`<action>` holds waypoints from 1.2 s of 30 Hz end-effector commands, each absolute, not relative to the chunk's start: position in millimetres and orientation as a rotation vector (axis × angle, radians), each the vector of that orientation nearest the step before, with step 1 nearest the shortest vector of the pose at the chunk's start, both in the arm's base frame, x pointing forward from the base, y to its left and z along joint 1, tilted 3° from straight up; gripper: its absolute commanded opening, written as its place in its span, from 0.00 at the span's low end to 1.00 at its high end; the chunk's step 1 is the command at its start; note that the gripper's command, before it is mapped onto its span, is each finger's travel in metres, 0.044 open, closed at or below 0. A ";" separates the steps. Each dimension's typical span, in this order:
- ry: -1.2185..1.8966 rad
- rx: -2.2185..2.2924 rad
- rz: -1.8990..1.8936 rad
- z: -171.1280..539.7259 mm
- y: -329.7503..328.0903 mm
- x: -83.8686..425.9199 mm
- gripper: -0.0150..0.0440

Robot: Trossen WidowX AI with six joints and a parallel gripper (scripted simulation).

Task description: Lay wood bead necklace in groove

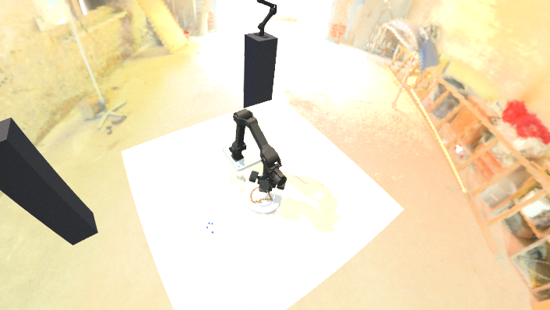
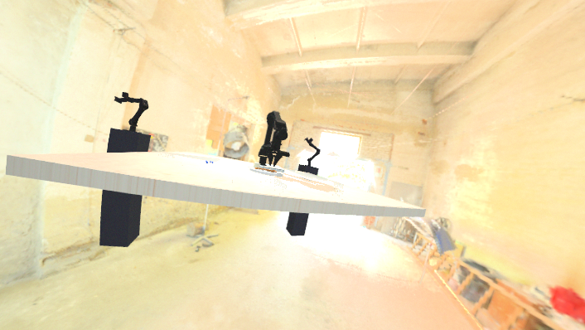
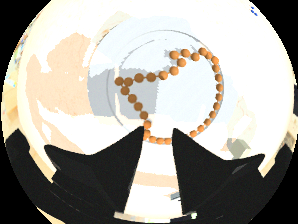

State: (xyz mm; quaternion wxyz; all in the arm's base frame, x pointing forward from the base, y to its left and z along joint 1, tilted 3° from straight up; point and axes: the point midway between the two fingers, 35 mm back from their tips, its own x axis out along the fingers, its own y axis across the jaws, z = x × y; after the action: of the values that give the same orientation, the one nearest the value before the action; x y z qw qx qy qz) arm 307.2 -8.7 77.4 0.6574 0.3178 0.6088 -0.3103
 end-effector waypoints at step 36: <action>1.312 0.864 -0.835 50.8 14.3 306.2 0.46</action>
State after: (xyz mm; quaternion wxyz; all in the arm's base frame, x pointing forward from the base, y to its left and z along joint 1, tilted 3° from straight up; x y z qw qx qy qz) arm 308.1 15.2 57.6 0.6321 0.3788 0.5720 -0.3603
